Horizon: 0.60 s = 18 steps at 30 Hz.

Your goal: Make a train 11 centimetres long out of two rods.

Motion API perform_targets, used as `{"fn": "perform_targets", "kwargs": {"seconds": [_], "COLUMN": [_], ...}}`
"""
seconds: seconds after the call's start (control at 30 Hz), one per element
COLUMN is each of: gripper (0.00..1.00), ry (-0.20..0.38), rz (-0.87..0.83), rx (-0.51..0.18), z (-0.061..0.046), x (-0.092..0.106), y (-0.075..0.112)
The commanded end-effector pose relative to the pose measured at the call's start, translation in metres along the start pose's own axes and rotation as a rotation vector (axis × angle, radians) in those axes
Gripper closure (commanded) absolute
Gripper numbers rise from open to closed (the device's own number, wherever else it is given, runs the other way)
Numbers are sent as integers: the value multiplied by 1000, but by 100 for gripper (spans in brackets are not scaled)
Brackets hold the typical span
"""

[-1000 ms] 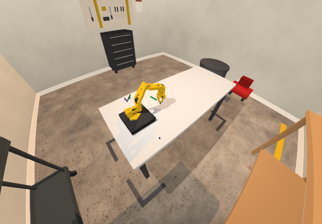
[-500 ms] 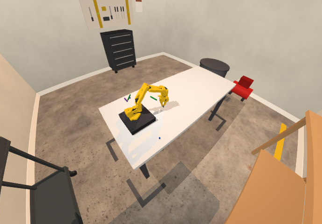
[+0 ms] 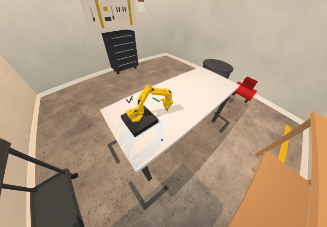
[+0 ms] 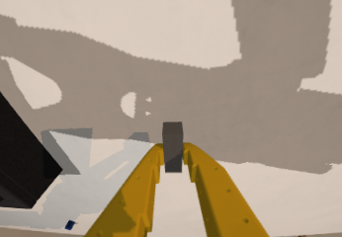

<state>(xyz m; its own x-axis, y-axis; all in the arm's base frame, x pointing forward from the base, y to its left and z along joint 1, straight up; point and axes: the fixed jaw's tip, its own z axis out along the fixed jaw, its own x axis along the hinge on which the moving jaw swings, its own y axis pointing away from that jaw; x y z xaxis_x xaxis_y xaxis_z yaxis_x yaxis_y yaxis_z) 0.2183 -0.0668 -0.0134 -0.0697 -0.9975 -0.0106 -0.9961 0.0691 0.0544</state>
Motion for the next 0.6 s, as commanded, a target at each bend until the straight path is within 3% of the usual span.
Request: {"fn": "perform_targets", "kwargs": {"seconds": [0.0,0.53,0.57], "gripper": [100,100,100], "ry": [2,2,15], "rz": [-27,-54,-72], "rx": [19,19,63], "z": [-3,-3,-12], "x": [5,9,11], "y": [0,2,-3]}}
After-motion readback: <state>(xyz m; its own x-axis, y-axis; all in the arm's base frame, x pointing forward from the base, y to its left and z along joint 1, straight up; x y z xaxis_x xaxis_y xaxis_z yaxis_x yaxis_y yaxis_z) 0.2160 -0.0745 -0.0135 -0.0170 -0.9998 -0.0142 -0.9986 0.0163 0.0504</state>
